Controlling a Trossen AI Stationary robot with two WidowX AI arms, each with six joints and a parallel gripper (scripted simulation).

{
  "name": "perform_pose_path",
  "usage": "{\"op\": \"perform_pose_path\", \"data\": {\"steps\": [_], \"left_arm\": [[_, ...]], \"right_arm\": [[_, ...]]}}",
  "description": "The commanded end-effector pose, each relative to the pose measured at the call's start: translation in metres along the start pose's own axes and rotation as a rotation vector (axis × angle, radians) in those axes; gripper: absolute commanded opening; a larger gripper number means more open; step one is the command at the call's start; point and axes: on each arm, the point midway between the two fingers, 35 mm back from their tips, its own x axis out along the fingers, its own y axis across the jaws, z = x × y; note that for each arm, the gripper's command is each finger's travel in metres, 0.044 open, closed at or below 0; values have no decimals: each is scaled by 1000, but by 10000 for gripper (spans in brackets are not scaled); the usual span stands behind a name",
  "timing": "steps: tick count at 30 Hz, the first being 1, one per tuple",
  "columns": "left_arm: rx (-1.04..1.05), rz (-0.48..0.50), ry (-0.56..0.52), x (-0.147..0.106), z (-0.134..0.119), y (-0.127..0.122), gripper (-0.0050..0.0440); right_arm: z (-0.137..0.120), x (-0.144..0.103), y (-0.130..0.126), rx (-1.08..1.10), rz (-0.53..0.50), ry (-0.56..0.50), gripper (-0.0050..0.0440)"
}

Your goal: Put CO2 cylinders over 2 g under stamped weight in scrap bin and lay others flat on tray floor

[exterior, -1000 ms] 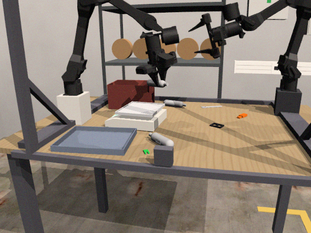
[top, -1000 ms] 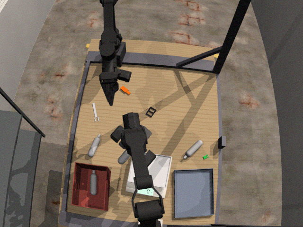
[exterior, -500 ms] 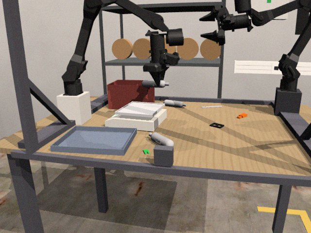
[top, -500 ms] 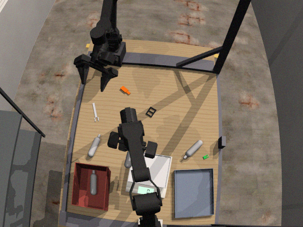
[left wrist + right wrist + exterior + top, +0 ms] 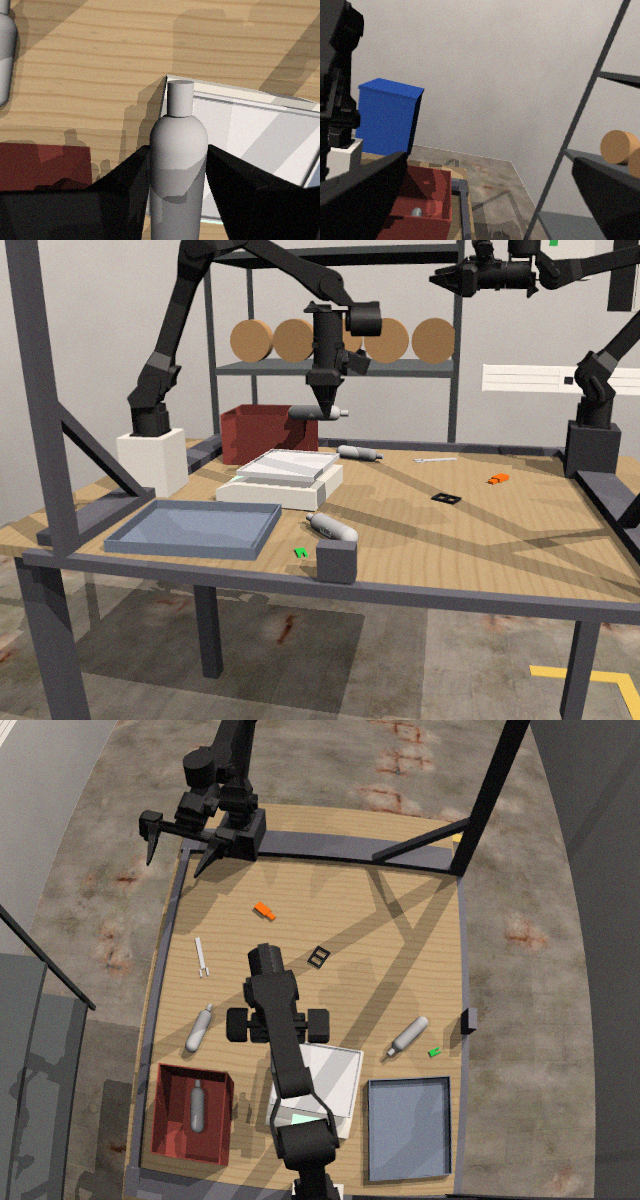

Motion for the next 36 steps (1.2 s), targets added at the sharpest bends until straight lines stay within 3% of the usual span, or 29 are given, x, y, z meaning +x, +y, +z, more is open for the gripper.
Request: {"op": "perform_pose_path", "data": {"steps": [1, 16, 20, 24, 36], "left_arm": [[-19, 3, -25, -9, 5, 2, -50], [-18, 2, -21, -8, 2, 0, -50], [-14, 2, -28, -7, -6, -12, -50], [-14, 0, -27, 0, -17, -32, -50], [-14, -1, -26, 11, -38, -67, -50]], "right_arm": [[5, -10, -10, 125, -28, -26, 440], [13, -15, -18, 213, -49, -54, 440], [14, -12, -18, 176, -24, -19, 440], [2, -6, -14, 74, 76, 110, 440], [3, -8, -11, -110, 362, 257, 440]]}}
